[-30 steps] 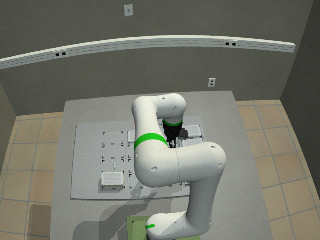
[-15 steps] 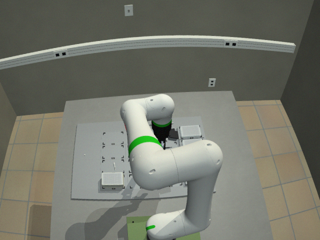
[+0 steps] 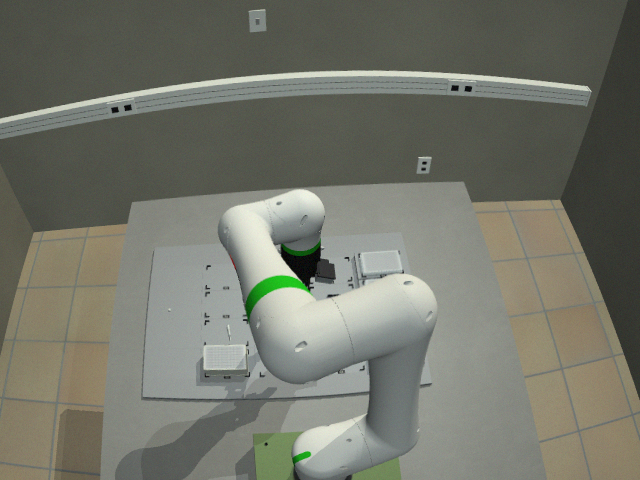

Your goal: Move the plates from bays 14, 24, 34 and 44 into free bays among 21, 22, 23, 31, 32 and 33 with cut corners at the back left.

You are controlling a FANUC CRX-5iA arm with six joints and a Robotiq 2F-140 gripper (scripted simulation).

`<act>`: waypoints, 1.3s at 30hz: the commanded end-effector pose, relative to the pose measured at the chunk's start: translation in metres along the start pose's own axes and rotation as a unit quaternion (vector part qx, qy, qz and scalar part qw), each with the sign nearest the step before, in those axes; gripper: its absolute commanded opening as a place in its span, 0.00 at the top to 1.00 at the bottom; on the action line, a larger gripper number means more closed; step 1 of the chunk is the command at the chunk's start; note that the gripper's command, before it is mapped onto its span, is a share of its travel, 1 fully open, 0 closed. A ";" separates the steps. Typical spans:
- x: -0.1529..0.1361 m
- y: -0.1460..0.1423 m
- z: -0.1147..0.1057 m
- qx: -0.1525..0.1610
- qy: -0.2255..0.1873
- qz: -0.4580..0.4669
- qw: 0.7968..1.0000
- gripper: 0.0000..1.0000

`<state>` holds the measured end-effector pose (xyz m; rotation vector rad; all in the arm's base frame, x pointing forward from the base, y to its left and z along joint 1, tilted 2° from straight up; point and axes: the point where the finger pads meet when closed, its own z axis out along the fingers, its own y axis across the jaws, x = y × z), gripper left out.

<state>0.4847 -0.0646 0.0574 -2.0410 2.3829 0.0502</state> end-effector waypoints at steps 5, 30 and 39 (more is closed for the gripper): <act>-0.025 -0.001 -0.001 0.001 0.000 0.000 1.000 0.00; -0.025 -0.001 -0.001 0.001 0.000 0.000 1.000 0.00; -0.025 -0.001 -0.001 0.001 0.000 0.000 1.000 0.00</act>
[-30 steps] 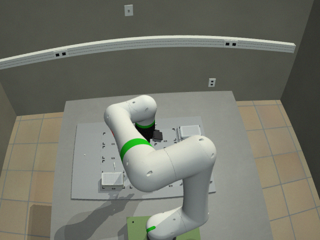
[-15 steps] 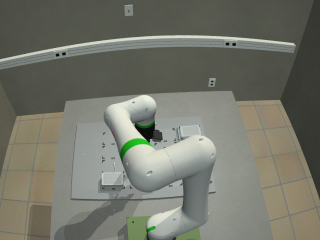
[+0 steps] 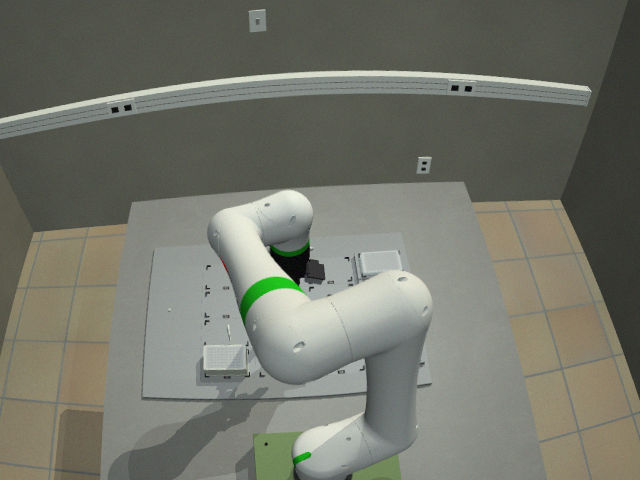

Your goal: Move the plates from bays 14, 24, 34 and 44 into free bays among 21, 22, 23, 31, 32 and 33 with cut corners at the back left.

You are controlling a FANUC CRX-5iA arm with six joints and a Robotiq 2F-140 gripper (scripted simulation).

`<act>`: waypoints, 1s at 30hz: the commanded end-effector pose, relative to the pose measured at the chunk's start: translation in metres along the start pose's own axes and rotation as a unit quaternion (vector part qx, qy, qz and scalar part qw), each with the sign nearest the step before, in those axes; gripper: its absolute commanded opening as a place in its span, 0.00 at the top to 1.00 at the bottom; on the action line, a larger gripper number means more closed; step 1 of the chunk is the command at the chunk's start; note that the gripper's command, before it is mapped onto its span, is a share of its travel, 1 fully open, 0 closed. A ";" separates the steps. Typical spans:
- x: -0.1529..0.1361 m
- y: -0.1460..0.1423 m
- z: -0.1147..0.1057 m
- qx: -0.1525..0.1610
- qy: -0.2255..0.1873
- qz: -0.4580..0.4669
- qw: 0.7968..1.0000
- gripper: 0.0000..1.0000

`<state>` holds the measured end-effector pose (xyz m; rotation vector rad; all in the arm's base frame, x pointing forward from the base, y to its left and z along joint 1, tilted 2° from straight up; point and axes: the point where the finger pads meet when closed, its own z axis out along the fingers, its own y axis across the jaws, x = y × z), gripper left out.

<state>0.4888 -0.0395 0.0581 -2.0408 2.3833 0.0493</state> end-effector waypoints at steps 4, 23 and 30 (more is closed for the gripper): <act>0.000 -0.001 -0.001 0.001 0.000 0.000 1.000 0.00; -0.028 -0.001 -0.001 0.001 0.000 0.000 1.000 0.00; -0.056 -0.001 -0.001 0.001 0.000 0.000 1.000 0.00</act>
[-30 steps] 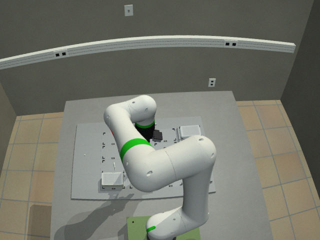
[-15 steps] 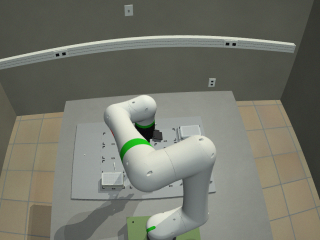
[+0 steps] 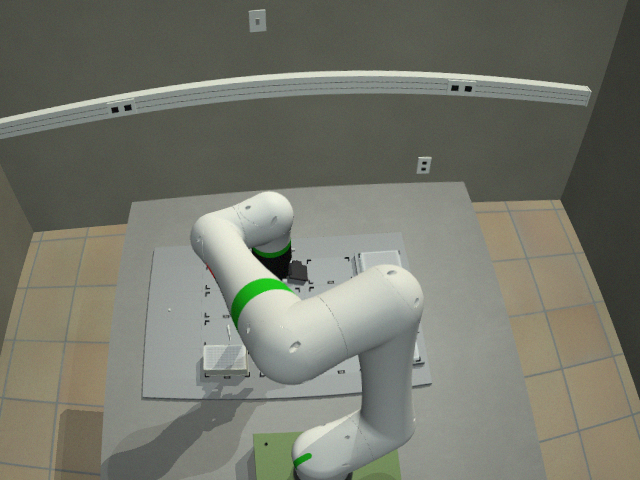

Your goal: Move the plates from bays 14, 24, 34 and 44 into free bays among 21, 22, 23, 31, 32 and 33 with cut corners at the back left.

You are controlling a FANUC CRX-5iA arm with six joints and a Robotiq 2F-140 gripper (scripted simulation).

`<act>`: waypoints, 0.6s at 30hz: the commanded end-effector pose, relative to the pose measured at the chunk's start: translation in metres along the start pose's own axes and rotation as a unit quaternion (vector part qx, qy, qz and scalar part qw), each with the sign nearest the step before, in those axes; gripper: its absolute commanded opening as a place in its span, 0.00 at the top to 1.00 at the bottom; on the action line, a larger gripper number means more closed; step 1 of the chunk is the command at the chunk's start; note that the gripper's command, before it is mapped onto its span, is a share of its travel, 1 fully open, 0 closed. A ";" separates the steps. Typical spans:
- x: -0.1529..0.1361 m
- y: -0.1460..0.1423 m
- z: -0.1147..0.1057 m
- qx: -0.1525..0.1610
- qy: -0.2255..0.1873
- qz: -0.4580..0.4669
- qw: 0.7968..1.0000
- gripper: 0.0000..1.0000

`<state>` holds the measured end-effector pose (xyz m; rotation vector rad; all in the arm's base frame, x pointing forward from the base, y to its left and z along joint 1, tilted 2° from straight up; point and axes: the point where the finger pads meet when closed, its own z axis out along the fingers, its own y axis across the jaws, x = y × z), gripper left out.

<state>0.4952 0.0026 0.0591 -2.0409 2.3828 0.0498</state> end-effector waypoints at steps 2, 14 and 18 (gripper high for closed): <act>-0.021 -0.001 -0.001 0.001 0.000 0.000 1.000 0.00; -0.061 -0.001 -0.001 0.001 0.000 0.000 1.000 0.00; -0.077 -0.001 -0.001 0.001 0.000 0.000 1.000 0.00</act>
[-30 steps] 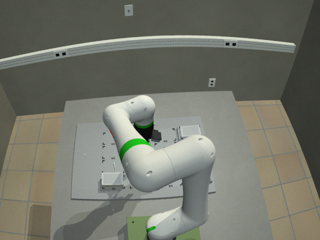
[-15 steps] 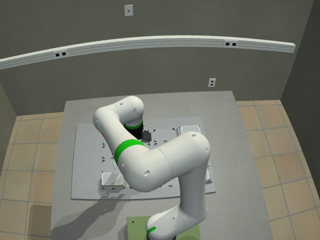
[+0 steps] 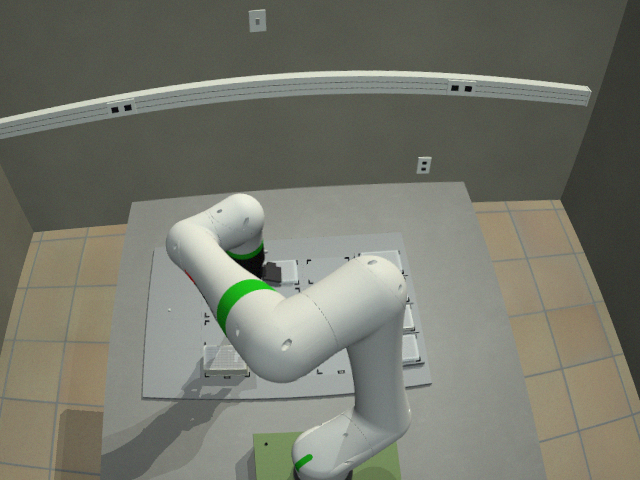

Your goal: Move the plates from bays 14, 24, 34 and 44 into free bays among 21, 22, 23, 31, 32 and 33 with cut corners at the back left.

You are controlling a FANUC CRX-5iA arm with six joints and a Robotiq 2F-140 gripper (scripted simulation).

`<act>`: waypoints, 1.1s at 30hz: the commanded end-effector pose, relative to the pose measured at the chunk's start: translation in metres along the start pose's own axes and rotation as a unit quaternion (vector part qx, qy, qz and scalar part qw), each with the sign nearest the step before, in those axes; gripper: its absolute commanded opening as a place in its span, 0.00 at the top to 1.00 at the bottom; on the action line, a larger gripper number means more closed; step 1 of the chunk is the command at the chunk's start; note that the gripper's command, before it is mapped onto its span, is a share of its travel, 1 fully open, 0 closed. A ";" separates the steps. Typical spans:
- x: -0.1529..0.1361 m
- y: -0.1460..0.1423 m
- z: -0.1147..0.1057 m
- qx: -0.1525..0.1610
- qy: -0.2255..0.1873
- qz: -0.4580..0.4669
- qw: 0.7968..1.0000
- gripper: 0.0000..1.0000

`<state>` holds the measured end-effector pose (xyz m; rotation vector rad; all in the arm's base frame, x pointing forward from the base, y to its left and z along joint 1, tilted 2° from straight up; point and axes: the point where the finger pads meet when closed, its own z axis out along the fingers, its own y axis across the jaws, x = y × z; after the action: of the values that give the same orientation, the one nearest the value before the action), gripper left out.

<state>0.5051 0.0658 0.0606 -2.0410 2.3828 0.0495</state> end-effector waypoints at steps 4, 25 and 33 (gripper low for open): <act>-0.030 -0.001 -0.001 0.001 0.000 0.000 1.000 0.00; -0.058 -0.001 -0.001 0.001 0.000 0.000 1.000 0.00; -0.058 -0.001 -0.001 0.001 0.000 0.000 1.000 0.00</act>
<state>0.5141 0.1224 0.0619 -2.0409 2.3834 0.0491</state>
